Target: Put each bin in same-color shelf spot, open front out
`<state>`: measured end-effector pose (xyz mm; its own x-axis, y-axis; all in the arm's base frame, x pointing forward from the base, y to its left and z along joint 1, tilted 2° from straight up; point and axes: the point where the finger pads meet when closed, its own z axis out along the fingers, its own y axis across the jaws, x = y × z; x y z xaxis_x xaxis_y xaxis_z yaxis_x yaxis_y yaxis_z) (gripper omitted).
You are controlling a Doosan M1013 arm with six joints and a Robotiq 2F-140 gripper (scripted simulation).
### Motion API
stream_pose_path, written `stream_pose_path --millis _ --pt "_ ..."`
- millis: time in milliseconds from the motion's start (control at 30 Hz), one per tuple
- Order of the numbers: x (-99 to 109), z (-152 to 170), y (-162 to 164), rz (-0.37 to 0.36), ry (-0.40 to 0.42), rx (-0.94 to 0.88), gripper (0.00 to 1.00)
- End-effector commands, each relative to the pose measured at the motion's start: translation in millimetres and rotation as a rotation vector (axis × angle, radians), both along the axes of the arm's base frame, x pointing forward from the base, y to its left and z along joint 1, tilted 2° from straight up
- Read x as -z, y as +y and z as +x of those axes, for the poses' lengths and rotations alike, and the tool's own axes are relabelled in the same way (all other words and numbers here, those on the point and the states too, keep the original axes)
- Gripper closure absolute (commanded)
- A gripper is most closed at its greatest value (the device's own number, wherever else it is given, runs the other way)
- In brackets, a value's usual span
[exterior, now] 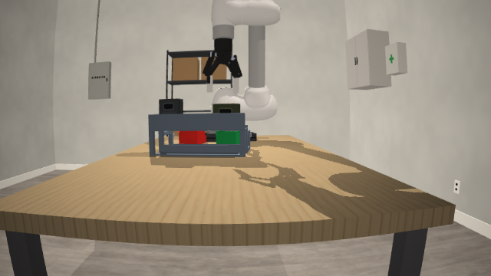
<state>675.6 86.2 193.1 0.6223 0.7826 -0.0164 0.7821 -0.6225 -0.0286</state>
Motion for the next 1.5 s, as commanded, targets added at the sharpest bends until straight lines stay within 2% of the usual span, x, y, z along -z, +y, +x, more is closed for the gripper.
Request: stream_pose_path --millis 0,700,900,1167,1233,1467 --pt "-0.1 0.0 0.0 0.0 0.0 0.0 0.0" --pt "-0.2 -0.5 -0.4 0.0 0.0 0.001 0.0" --pt "-1.2 -9.8 -9.8 -0.001 0.0 0.03 0.0" --pt "-4.0 -53.3 -48.4 -0.006 0.0 0.158 0.0" --pt "-4.0 -53.3 -48.4 -0.006 0.0 0.158 0.0" --pt "-2.4 -123.0 -96.2 -0.013 0.0 0.348 0.0"
